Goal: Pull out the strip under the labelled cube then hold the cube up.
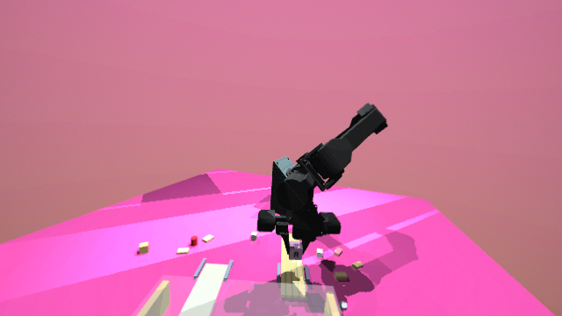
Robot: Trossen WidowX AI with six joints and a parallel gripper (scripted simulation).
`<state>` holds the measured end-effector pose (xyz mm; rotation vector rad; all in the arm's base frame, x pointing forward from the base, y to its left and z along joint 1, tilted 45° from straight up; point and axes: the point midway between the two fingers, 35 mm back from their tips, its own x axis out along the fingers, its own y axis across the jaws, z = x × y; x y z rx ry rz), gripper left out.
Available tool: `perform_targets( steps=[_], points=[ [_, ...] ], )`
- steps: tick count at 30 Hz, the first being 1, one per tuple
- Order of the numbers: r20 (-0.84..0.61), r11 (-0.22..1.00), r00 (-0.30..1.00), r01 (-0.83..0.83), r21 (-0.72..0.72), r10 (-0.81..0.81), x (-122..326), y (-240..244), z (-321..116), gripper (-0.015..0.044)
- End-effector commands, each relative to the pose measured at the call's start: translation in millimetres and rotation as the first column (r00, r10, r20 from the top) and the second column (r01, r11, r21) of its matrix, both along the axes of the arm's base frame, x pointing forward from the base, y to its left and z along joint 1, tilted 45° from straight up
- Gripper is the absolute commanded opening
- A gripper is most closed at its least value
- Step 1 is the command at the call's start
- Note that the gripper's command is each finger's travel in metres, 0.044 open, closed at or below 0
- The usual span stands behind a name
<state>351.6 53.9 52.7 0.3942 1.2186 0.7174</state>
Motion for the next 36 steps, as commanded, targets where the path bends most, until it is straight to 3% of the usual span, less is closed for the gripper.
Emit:
perform_targets(
  steps=[1, 13, 22, 36],
  points=[
    [0.004, 1.000, 1.000, -0.004, 0.005, 0.004, -7.9, -0.9, 0.1, 0.0000],
    [0.002, 1.000, 1.000, -0.004, 0.005, 0.004, -50.0, -2.6, -12.3, 0.0000],
    [0.002, 1.000, 1.000, -0.004, 0.003, 0.004, -56.3, -27.1, 12.0, 0.0000],
    [0.002, 1.000, 1.000, -0.004, 0.003, 0.004, -56.5, -27.7, 12.7, 0.0000]
  ],
)
